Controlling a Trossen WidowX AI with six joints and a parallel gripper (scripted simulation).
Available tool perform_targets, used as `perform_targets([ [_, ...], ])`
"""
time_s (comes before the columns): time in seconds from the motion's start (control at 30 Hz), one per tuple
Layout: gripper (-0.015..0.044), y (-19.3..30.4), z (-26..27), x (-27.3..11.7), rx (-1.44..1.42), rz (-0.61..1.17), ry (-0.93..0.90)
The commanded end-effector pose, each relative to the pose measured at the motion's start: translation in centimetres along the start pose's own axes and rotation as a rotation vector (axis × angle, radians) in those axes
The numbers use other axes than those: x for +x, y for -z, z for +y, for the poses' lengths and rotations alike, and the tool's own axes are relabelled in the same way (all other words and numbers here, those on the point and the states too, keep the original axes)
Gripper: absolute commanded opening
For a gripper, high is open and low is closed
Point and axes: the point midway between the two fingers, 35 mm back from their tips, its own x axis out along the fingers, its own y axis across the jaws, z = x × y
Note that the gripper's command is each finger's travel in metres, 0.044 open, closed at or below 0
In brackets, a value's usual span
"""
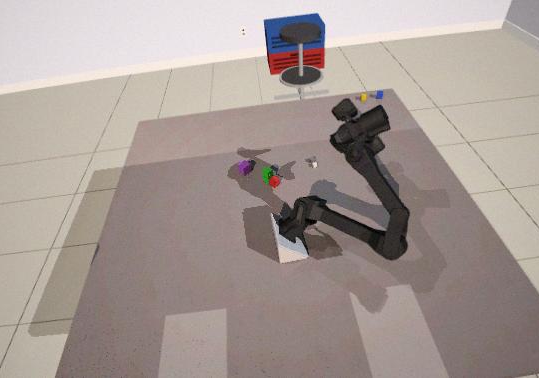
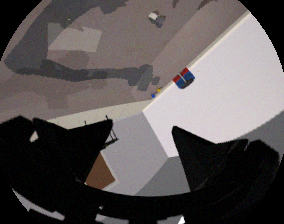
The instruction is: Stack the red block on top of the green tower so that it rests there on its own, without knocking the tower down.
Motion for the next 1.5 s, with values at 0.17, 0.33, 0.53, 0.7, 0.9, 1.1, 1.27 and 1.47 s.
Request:
perform_targets([
  [0.17,0.044,-1.3,-2.8,0.6,-0.385,-0.033,0.054],
  [0.33,0.044,-3.1,-5.7,1.1,-0.79,-0.065,0.13],
  [0.53,0.044,-5.5,-8.8,1.4,-1.136,-0.086,0.235],
  [0.7,0.044,-8.0,-11.0,1.5,-1.478,-0.097,0.342],
  [0.9,0.044,-11.5,-13.3,1.4,-1.913,-0.089,0.511],
  [1.1,0.044,-15.0,-14.2,1.1,-2.346,-0.078,0.688],
  [1.27,0.044,-18.2,-14.4,0.7,-2.715,-0.046,0.89],
  [1.47,0.044,-21.7,-14.1,0.0,-3.115,0.035,1.206],
])
